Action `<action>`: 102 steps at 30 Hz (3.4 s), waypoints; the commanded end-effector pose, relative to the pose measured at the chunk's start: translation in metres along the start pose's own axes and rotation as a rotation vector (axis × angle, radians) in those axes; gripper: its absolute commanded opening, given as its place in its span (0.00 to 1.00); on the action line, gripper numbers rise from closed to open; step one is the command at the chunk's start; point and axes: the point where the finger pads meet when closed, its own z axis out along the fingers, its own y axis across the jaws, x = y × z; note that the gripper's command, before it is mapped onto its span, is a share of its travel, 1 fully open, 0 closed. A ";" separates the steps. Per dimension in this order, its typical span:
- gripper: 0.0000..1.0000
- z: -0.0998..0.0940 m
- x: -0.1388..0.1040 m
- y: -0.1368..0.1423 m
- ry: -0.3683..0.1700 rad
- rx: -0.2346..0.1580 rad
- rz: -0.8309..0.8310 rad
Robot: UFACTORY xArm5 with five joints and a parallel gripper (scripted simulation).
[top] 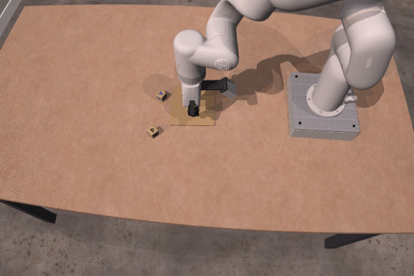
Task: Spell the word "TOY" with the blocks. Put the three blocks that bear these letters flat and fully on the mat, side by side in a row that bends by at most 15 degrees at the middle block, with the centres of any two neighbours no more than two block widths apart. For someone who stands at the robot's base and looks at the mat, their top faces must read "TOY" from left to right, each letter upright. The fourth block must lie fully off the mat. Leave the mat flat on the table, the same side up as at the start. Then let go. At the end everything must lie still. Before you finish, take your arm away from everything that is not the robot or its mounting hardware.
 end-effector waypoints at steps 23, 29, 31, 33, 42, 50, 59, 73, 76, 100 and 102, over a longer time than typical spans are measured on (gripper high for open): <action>0.63 -0.001 -0.001 0.000 -0.003 0.000 0.000; 0.63 -0.001 -0.001 0.000 -0.003 0.000 0.000; 0.63 -0.001 -0.001 0.000 -0.003 0.000 0.000; 0.63 -0.001 -0.001 0.000 -0.003 0.000 0.000; 0.63 -0.001 -0.001 0.000 -0.003 0.000 0.000; 0.63 0.000 -0.001 0.000 -0.003 0.000 0.000; 0.63 0.009 -0.001 0.000 -0.003 0.000 0.000; 0.63 0.027 -0.001 0.001 -0.003 0.000 0.000; 0.63 0.028 -0.001 0.001 -0.003 0.000 0.000; 0.63 0.028 -0.001 0.001 -0.003 0.000 0.000; 0.63 0.028 -0.001 0.001 -0.003 0.000 0.000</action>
